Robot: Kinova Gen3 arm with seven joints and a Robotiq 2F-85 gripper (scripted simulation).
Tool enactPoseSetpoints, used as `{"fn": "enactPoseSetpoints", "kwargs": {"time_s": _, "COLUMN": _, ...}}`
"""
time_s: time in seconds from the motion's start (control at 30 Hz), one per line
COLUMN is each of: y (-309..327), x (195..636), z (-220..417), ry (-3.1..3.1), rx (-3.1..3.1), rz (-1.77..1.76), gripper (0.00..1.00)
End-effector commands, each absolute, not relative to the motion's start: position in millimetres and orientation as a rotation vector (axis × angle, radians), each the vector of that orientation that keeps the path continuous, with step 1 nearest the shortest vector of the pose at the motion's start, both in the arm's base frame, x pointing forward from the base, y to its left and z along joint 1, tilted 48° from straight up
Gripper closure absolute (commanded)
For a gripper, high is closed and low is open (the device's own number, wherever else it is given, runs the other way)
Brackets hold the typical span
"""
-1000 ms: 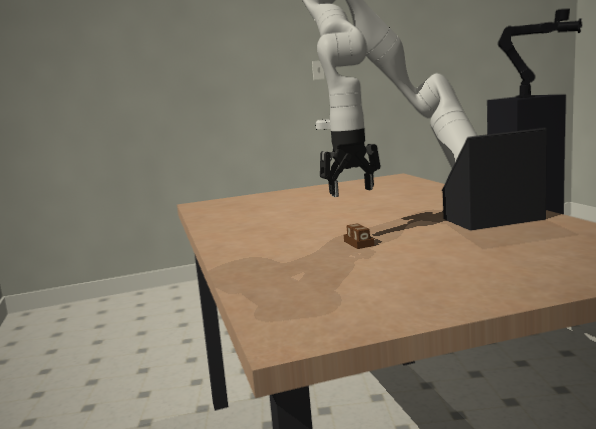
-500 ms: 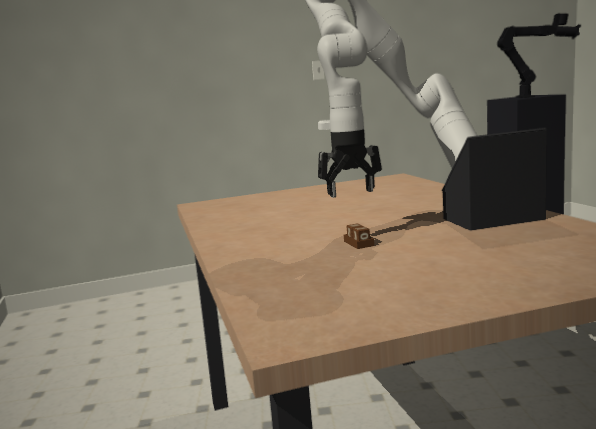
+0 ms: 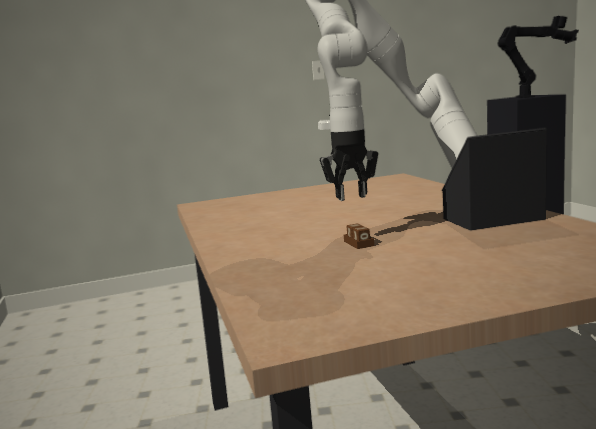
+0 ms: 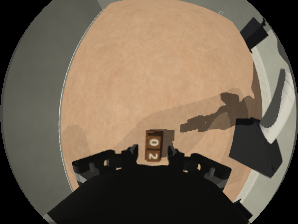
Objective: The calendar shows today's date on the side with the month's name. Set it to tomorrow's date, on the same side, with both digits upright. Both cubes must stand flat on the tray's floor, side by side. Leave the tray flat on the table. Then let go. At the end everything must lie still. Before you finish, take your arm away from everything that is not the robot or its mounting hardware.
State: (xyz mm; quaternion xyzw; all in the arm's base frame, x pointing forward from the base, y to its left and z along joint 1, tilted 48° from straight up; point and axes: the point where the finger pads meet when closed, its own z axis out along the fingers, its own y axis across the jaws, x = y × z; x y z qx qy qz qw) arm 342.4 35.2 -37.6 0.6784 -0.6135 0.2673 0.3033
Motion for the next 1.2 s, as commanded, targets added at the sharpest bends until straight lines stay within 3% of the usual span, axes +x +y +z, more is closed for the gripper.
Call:
{"fn": "enactPoseSetpoints", "kwargs": {"time_s": 0.0, "y": 36.0, "x": 342.7, "z": -37.4, "ry": -1.626, "rx": 1.800, "rz": 0.709, "gripper": 0.54}}
{"fn": "enactPoseSetpoints", "kwargs": {"time_s": 1.17, "y": 33.7, "x": 342.6, "z": -39.5, "ry": -1.631, "rx": 1.796, "rz": 0.710, "gripper": 0.54}}
